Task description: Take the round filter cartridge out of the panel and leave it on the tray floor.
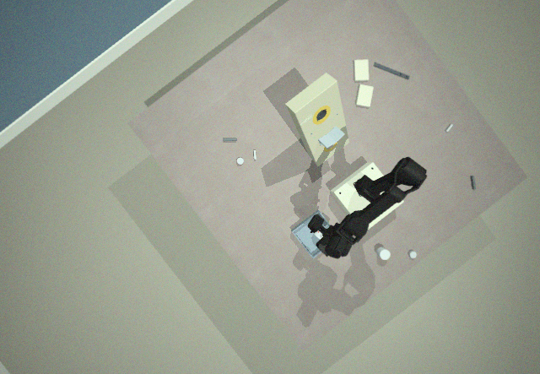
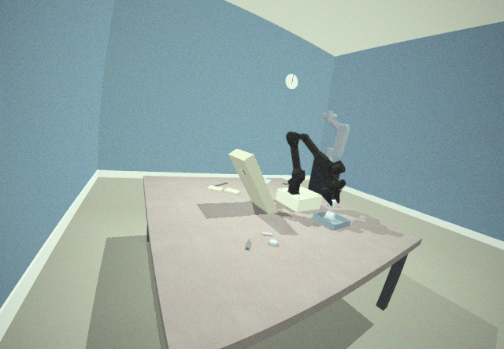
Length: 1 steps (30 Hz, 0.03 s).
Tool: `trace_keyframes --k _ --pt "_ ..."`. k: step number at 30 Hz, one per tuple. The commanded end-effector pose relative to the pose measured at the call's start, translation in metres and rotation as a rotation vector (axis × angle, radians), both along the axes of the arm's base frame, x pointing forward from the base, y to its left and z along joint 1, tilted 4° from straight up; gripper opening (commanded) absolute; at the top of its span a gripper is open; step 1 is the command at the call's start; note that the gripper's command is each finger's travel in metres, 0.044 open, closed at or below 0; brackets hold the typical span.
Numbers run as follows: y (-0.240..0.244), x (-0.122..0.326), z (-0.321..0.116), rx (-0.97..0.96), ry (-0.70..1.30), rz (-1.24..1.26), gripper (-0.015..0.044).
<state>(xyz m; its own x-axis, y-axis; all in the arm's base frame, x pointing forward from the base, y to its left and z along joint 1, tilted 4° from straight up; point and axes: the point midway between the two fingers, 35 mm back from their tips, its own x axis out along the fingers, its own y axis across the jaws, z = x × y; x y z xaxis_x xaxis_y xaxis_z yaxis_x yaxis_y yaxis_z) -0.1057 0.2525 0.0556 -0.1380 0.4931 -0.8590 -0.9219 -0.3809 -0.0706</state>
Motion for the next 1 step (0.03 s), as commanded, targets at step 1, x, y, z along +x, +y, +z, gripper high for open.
trace_keyframes --k 1 --pt "-0.0001 0.0 -0.0005 -0.001 0.0 0.001 0.044"
